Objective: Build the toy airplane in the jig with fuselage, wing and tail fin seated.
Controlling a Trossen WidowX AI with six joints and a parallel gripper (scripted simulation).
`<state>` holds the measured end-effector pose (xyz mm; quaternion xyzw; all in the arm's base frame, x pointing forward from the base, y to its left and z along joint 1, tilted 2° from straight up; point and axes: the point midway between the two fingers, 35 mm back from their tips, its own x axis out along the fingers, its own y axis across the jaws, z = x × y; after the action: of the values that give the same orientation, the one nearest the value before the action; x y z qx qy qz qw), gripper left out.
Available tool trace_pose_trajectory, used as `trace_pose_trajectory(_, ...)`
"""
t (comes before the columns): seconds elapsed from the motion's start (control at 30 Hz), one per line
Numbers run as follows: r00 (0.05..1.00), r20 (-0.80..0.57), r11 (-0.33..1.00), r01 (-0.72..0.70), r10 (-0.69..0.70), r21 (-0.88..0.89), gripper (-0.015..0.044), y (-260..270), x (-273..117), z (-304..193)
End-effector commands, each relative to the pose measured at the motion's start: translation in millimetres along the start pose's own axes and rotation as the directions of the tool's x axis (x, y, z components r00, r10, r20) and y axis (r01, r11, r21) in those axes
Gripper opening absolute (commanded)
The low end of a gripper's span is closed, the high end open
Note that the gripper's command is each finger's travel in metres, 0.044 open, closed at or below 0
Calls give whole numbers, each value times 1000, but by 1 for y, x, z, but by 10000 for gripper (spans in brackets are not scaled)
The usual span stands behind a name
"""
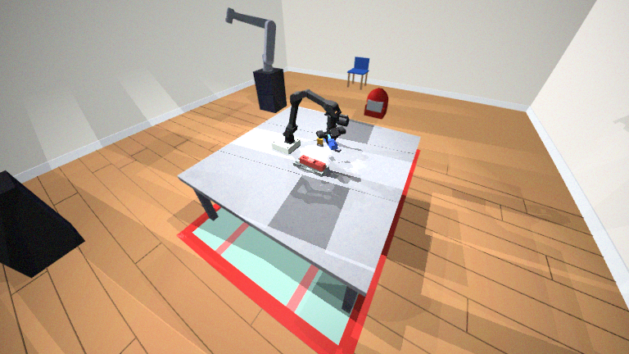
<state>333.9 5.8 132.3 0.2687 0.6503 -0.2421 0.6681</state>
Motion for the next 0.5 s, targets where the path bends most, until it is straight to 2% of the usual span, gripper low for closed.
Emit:
trace_pose_trajectory(0.0, 1000, 3, 995, -6, 6, 96, 0, -12, 2, 8)
trace_pose_trajectory(0.47, 1000, 11, 931, -6, 2, 365, 0, -51, 10, 31)
